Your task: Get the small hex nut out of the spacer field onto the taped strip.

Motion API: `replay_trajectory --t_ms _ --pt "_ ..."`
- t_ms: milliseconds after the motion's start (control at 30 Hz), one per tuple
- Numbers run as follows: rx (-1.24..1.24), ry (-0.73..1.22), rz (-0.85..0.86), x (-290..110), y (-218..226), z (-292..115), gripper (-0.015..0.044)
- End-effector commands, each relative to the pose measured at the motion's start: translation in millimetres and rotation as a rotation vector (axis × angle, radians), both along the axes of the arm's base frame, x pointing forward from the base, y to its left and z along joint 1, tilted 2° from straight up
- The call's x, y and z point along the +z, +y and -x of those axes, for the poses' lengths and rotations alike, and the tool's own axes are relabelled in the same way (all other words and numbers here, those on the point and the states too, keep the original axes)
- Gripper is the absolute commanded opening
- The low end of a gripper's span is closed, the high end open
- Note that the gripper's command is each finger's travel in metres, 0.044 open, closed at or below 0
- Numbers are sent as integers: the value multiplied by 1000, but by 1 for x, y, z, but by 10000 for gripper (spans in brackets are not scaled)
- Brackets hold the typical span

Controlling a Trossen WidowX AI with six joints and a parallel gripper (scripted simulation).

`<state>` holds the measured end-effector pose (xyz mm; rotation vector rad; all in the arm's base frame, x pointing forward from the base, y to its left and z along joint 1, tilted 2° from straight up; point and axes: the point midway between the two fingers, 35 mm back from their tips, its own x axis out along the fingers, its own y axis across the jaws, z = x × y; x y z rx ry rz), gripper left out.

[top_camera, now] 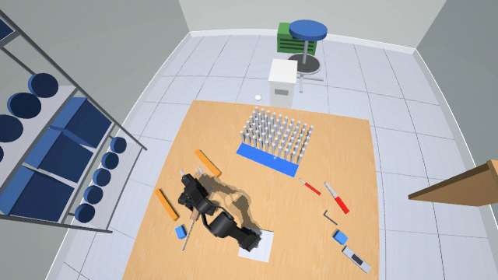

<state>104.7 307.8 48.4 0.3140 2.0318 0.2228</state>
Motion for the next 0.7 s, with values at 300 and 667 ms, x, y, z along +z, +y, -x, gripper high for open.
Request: replay_trajectory --t_ms 300,667 --pt "-2 10 -1 -10 -2 3 0" --pt "0 0 0 -8 -2 1 262"
